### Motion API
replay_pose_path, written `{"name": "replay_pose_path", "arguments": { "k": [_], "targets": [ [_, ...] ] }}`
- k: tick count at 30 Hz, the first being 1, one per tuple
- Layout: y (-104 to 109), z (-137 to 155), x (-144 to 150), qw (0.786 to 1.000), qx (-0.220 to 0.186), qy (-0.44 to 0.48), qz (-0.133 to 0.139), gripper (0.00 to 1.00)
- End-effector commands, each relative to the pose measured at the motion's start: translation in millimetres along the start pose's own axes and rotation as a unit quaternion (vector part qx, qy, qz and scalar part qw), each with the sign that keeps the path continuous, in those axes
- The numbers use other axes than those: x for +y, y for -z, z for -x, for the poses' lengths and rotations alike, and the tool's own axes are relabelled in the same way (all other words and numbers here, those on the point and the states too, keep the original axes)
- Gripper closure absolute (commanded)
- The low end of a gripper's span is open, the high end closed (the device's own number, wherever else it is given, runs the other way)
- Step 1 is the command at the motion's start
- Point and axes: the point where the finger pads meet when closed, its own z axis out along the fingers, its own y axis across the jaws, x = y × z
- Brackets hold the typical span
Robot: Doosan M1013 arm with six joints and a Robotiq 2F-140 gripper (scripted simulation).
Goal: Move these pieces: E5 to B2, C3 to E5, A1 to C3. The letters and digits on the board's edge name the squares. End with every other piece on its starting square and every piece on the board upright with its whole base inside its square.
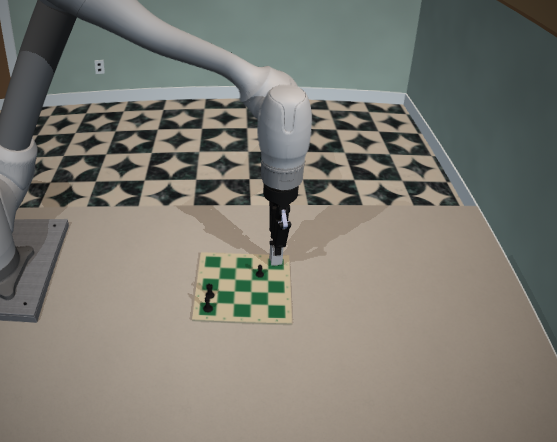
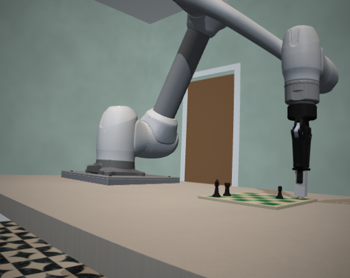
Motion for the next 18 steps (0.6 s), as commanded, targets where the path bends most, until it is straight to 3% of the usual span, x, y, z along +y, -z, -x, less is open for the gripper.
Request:
{"name": "replay_pose_path", "arguments": {
  "k": [1, 10, 18],
  "targets": [
    [0, 0, 0, 1.000, 0.000, 0.000, 0.000, 1.00],
    [6, 0, 0, 1.000, 0.000, 0.000, 0.000, 1.00],
    [55, 0, 0, 1.000, 0.000, 0.000, 0.000, 1.00]
  ]
}}
